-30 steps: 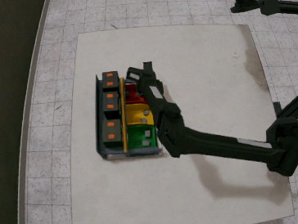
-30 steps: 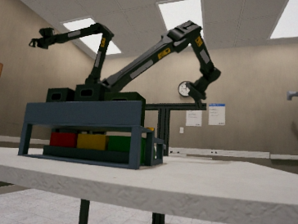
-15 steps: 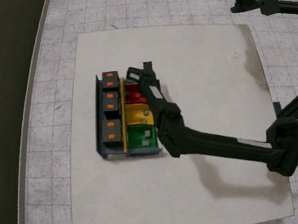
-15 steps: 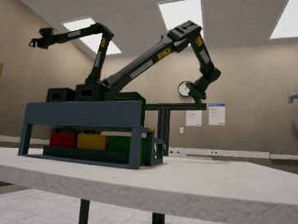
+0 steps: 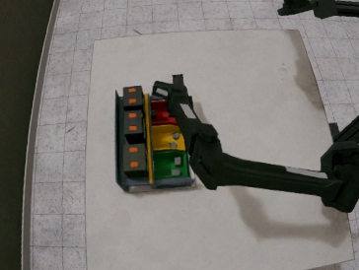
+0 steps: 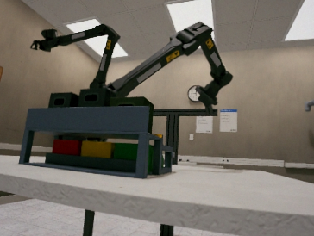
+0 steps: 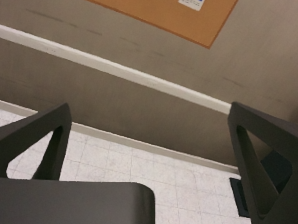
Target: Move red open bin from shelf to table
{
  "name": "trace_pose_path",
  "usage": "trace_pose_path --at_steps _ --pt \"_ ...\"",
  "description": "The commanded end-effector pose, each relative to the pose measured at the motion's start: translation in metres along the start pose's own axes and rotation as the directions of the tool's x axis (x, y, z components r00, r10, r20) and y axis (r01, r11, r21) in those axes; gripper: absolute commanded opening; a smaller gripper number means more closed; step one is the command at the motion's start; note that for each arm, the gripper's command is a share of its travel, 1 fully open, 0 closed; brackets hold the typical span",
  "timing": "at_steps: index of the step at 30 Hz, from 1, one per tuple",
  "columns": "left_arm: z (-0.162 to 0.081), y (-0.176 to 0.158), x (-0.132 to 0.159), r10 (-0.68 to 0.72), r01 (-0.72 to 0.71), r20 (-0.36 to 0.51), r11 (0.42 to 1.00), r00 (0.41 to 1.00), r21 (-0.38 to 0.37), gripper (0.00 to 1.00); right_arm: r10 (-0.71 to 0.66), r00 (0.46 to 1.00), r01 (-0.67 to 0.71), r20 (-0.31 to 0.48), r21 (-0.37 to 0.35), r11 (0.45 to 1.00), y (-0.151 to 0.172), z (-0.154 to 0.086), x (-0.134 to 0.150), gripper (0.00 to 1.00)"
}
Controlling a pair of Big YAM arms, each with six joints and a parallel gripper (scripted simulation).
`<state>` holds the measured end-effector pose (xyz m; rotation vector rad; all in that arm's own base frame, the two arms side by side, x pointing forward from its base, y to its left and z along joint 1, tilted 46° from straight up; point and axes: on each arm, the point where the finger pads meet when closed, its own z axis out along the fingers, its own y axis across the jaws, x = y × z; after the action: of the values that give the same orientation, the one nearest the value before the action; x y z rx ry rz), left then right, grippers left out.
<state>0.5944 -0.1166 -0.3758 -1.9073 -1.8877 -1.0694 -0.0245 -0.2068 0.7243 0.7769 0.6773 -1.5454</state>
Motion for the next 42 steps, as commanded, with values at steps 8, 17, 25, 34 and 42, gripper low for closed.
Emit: trace_pose_path --at_steps 8,17,25,34,42 --pt "-0.0001 0.0106 -0.0026 -0.017 0.017 0.007 1.000 1.000 -0.011 0.00 -0.019 0.998 0.019 0.056 0.005 1.000 -0.0018 -0.0062 -0.0387 1.00" --pt "-0.0019 0.0116 -0.0030 -0.019 0.019 0.007 1.000 1.000 -0.013 0.00 -0.019 0.998 0.019 0.056 0.005 1.000 -0.0018 -0.0062 -0.0387 1.00" --pt "-0.0031 0.0122 -0.0033 -0.019 0.020 0.007 1.000 1.000 -0.014 0.00 -0.019 0.998 0.019 0.056 0.005 1.000 -0.0018 -0.0062 -0.0387 1.00" --pt "-0.0047 0.0128 -0.0037 -0.020 0.020 0.007 1.000 1.000 -0.016 0.00 -0.019 0.998 0.019 0.056 0.005 1.000 -0.0018 -0.0062 -0.0387 1.00" --pt "-0.0058 0.0131 -0.0039 -0.021 0.021 0.007 1.000 1.000 -0.017 0.00 -0.019 0.998 0.019 0.056 0.005 1.000 -0.0018 -0.0062 -0.0387 1.00"
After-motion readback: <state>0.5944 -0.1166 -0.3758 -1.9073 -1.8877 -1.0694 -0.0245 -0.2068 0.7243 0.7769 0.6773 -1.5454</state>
